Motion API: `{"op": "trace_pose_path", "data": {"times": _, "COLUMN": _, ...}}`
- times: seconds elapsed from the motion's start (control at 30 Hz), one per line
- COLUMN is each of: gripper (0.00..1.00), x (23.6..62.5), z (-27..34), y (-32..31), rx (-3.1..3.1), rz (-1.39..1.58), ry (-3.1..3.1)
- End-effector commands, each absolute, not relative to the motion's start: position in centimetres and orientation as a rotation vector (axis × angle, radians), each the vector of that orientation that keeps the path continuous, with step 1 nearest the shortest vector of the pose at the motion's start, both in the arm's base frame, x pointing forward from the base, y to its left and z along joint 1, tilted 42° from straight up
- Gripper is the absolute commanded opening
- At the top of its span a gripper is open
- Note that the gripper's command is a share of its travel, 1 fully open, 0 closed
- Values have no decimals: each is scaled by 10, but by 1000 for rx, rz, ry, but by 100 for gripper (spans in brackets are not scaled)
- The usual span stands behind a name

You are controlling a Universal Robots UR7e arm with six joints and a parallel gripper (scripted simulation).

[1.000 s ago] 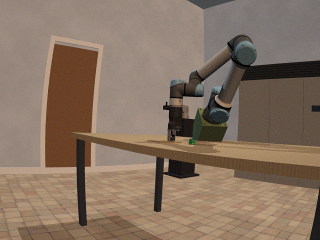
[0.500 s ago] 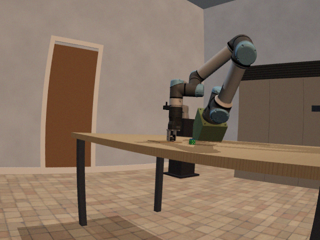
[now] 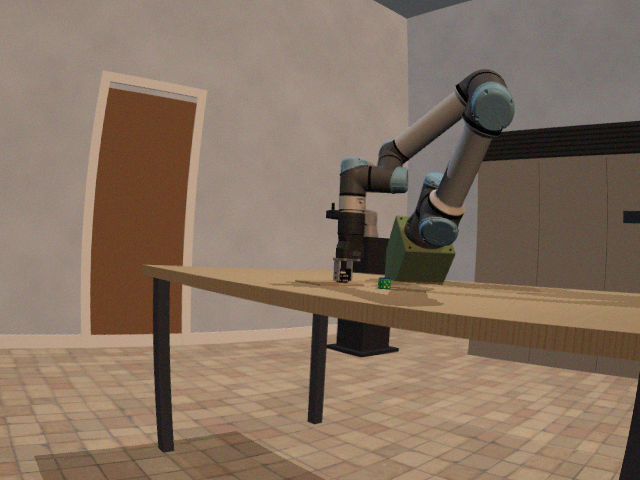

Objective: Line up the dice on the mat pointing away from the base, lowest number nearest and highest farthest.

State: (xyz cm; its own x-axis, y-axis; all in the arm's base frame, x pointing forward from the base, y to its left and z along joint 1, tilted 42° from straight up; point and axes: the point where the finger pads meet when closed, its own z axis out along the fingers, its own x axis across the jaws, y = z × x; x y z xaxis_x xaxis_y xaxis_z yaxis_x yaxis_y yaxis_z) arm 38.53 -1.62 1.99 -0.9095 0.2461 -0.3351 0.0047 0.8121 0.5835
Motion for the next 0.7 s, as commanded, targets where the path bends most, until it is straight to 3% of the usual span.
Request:
{"op": "trace_pose_path", "data": {"times": 0.0, "gripper": 79, "x": 384, "z": 24, "y": -19, "rx": 188, "rz": 833, "ry": 2597}}
{"op": "trace_pose_path", "data": {"times": 0.67, "gripper": 79, "x": 363, "z": 61, "y": -46, "rx": 188, "rz": 833, "ry": 2597}}
